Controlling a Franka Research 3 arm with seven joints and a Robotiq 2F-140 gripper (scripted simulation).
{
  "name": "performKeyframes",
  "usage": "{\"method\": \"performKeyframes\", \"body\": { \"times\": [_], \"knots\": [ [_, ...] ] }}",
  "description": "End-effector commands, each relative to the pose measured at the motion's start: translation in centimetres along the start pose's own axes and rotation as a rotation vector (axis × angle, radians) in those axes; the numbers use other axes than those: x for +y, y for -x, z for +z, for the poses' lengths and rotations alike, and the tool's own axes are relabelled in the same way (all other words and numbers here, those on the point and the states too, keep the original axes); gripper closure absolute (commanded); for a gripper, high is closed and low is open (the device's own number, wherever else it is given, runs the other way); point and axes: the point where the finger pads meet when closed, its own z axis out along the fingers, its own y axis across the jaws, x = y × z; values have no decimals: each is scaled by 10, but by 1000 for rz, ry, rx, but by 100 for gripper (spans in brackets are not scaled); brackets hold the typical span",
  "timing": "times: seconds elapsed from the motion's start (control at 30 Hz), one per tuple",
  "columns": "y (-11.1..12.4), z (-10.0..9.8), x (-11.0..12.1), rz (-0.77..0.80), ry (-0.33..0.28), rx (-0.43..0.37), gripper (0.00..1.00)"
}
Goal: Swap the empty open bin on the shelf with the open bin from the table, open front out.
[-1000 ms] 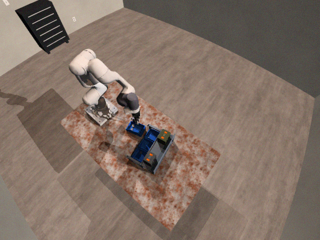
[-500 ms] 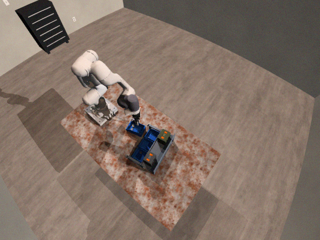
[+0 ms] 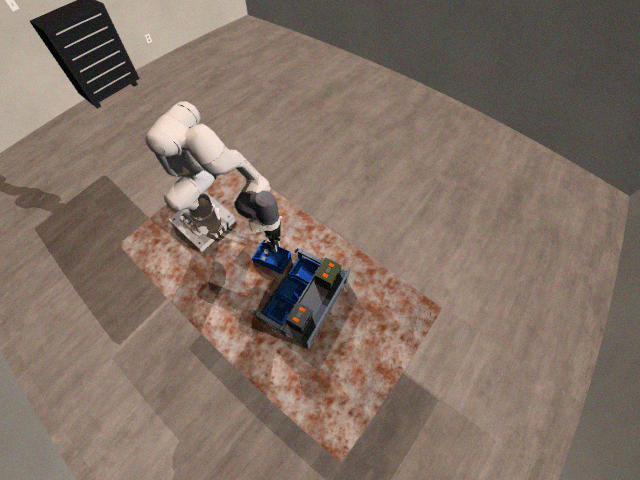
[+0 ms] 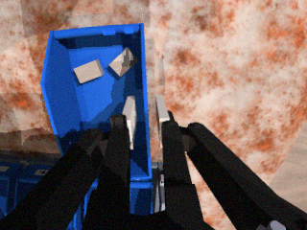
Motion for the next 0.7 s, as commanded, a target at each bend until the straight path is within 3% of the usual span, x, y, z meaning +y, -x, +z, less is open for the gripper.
{"method": "performKeyframes", "body": {
  "times": [0.0,0.53,0.57,0.67],
  "knots": [
    [1,1,0,4,-2,-6,85],
    [1,2,0,4,-2,-6,85],
    [1,2,0,4,-2,-6,100],
    [1,2,0,4,-2,-6,100]
  ]
}}
